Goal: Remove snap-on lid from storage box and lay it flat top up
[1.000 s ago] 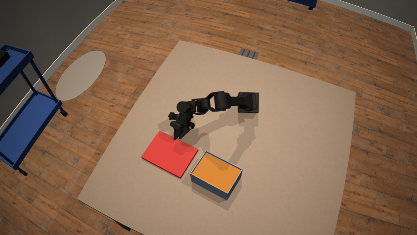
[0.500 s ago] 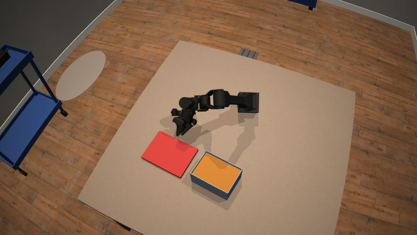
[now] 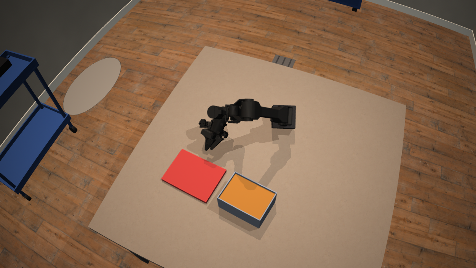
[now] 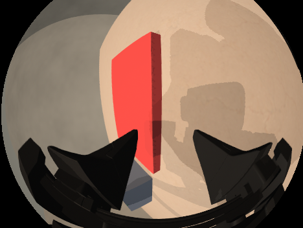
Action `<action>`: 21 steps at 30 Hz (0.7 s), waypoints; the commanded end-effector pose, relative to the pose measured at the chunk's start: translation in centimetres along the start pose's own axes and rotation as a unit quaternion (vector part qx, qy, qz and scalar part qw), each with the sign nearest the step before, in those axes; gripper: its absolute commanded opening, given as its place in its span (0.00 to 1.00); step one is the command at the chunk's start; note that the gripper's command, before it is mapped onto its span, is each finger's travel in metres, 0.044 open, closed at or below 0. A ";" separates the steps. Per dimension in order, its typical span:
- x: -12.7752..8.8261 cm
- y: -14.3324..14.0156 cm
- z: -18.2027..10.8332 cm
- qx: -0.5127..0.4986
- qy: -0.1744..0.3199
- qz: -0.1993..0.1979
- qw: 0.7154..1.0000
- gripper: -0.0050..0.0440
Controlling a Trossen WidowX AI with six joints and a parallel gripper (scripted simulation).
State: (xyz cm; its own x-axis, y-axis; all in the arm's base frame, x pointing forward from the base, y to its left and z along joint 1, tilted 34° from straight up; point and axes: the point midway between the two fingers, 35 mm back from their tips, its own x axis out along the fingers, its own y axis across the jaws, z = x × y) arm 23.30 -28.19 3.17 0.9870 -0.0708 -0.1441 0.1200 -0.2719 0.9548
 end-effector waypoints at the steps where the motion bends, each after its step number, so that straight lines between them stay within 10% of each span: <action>1: -0.7 -0.9 -0.1 0.003 0.003 -0.002 1.000 0.66; 21: -2.0 1.1 0.0 0.001 0.000 0.000 1.000 0.66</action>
State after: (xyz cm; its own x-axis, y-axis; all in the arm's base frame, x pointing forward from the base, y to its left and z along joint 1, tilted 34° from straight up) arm 21.70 -28.33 4.03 0.9864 -0.0759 -0.1459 0.1194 -0.2796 0.9527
